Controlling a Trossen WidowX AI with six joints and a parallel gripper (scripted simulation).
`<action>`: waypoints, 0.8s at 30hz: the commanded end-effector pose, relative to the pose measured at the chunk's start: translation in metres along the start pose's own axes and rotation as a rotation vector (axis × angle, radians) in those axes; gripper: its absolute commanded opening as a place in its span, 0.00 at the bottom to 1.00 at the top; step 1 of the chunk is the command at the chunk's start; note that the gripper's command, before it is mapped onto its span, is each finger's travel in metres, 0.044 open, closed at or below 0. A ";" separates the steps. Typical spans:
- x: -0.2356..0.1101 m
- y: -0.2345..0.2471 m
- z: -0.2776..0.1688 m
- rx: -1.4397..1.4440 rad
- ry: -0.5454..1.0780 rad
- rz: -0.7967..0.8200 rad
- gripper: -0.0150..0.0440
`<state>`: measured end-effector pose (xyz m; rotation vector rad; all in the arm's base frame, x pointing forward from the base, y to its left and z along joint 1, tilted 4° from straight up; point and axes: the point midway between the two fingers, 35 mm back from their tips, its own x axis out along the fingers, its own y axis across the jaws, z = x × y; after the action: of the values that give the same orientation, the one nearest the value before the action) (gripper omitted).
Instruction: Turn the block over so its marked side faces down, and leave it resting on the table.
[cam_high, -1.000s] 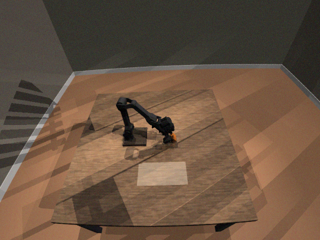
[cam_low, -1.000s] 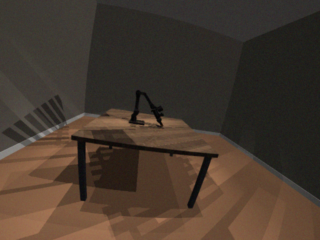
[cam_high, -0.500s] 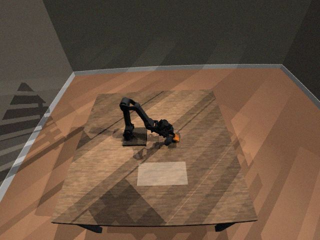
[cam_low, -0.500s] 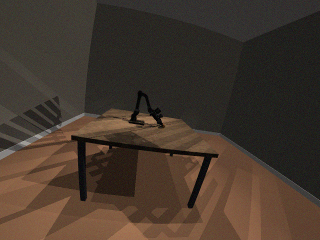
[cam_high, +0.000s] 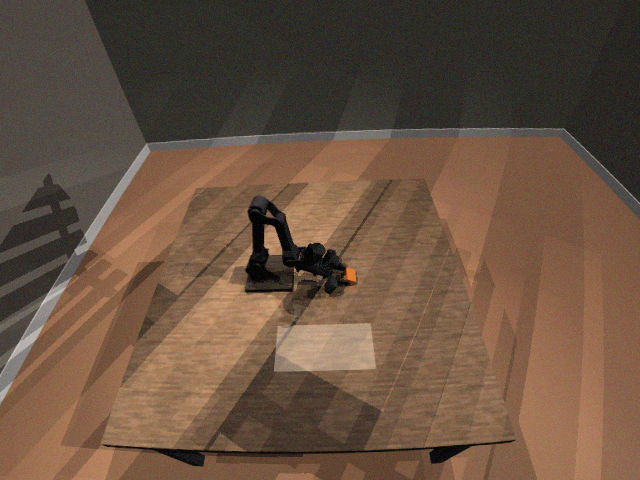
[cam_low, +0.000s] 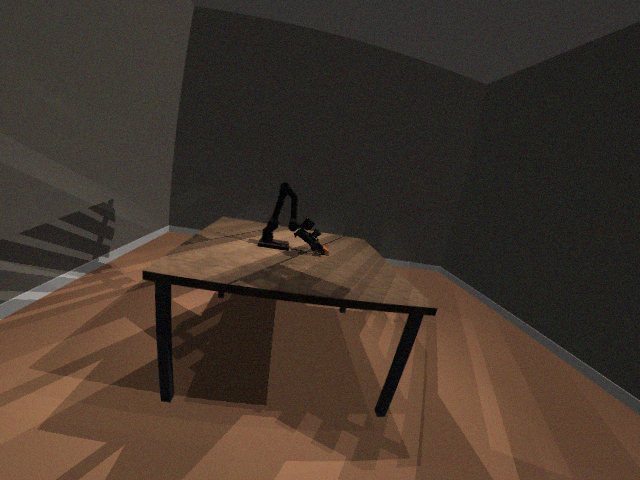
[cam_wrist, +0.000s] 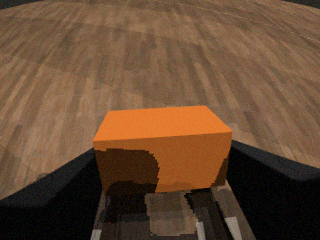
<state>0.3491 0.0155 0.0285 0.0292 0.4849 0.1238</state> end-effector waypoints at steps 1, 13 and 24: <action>-0.009 0.002 -0.005 0.005 -0.055 0.006 0.25; -0.013 0.002 -0.002 0.005 -0.084 0.006 0.25; -0.013 0.002 -0.002 0.005 -0.084 0.006 0.30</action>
<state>0.3365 0.0158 0.0318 0.0356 0.4061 0.1248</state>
